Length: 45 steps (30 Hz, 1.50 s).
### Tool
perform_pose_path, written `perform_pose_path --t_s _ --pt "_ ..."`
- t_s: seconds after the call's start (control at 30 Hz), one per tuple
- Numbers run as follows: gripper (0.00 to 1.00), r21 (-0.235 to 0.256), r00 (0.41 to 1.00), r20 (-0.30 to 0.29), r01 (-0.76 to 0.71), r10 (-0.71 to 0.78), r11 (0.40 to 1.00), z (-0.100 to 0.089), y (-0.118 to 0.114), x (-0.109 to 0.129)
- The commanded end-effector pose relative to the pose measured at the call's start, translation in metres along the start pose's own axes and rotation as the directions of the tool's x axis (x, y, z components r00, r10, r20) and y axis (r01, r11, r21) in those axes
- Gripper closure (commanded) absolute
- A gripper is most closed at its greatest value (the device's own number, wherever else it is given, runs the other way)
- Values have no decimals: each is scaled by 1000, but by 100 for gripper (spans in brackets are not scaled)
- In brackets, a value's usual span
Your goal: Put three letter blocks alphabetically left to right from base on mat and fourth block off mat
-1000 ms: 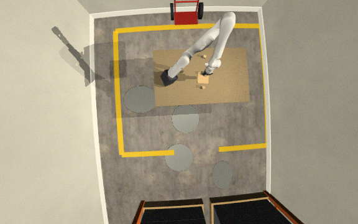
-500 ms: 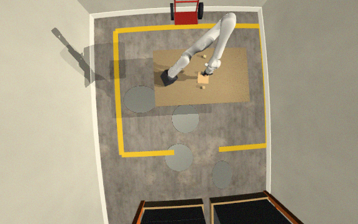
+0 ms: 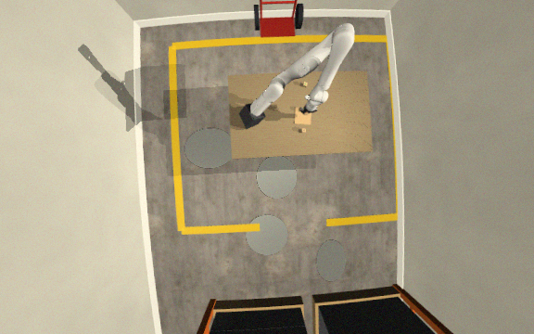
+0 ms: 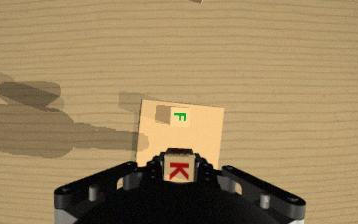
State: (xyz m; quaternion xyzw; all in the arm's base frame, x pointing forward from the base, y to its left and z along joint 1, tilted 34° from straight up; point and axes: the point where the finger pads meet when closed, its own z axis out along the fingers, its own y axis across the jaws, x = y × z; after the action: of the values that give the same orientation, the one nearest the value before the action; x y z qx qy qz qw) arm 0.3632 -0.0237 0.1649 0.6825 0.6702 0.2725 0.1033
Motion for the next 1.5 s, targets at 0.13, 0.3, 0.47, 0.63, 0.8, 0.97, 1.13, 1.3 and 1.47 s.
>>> perform_pose_path --t_s 0.13,0.3,0.47,0.63,0.8,0.97,1.13,1.3,1.47 --pt "74 7 1000 -3 -2 2 1000 11 -2 0" --pt "74 7 1000 -3 -2 2 1000 19 -2 0" --pt "74 7 1000 -3 -2 2 1000 24 -2 1" --pt "74 7 1000 -3 -2 2 1000 32 -2 1" --pt "74 7 1000 -3 -2 2 1000 40 -2 1" --pt "74 7 1000 -3 -2 2 1000 48 -2 1" --pt "74 7 1000 -3 -2 2 1000 53 -2 1" --pt "74 7 1000 -3 -2 2 1000 60 -2 1" --pt "74 7 1000 -3 -2 2 1000 66 -2 1"
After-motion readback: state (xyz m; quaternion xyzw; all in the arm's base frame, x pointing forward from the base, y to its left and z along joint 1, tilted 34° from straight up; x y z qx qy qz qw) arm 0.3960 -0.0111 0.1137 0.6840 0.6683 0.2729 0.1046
